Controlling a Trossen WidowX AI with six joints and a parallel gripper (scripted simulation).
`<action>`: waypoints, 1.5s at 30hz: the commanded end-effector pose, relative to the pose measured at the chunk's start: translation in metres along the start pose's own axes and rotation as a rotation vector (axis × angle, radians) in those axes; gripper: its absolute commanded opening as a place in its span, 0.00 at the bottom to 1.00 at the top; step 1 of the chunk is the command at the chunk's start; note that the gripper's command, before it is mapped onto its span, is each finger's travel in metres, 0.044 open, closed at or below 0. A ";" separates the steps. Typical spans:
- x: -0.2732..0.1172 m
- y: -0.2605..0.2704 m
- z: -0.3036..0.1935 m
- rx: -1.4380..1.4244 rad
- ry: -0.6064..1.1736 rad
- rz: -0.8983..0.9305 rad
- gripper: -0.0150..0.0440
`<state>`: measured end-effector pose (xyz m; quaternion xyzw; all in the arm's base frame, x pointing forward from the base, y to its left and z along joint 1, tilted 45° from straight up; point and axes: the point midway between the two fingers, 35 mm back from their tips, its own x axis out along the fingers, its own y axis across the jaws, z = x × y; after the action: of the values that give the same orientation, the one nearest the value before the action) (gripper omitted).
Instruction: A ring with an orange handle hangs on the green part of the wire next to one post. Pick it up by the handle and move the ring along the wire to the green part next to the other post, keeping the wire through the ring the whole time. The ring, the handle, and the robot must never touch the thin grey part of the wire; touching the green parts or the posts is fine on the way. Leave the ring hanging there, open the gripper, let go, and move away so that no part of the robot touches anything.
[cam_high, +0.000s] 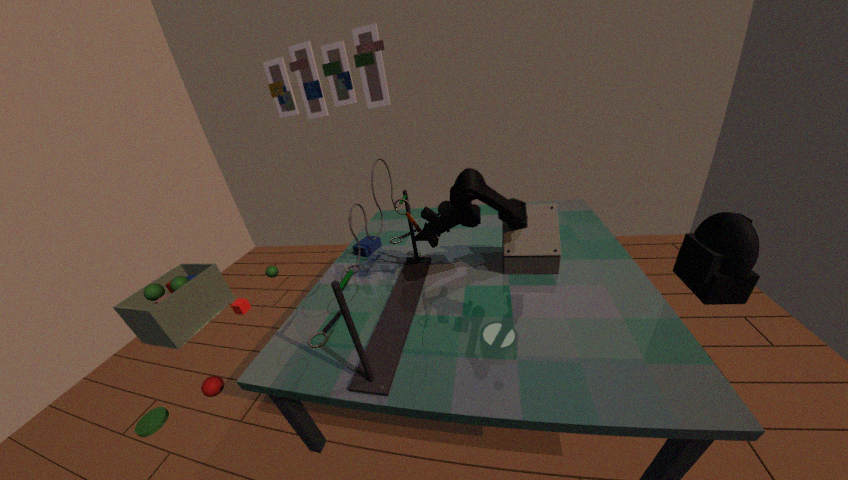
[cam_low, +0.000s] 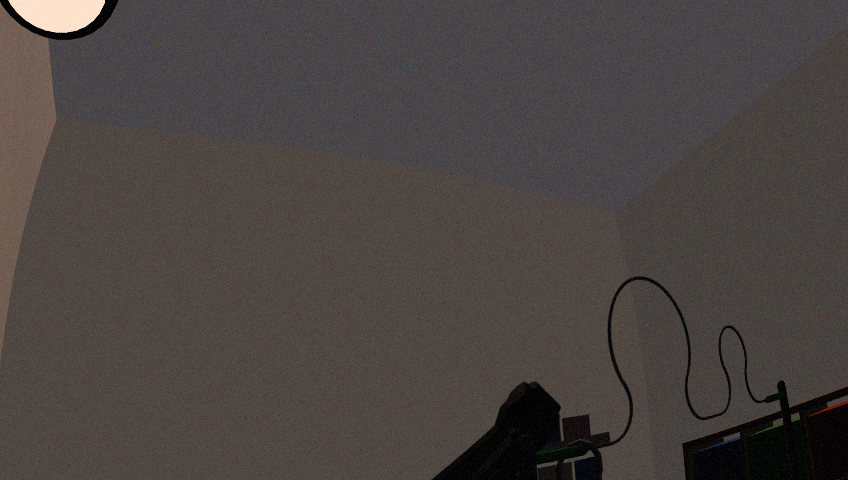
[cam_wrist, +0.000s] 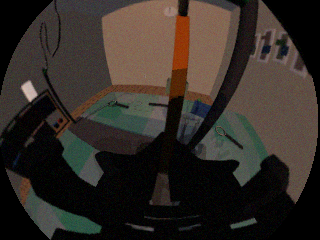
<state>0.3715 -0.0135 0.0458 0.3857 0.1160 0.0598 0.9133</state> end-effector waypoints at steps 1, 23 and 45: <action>0.000 0.000 0.000 -0.005 -0.001 -0.001 0.00; -0.004 0.000 0.000 -0.001 0.002 -0.002 0.53; -0.050 0.000 0.000 -0.001 0.022 -0.017 0.53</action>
<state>0.3249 -0.0224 0.0512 0.3866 0.1321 0.0536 0.9111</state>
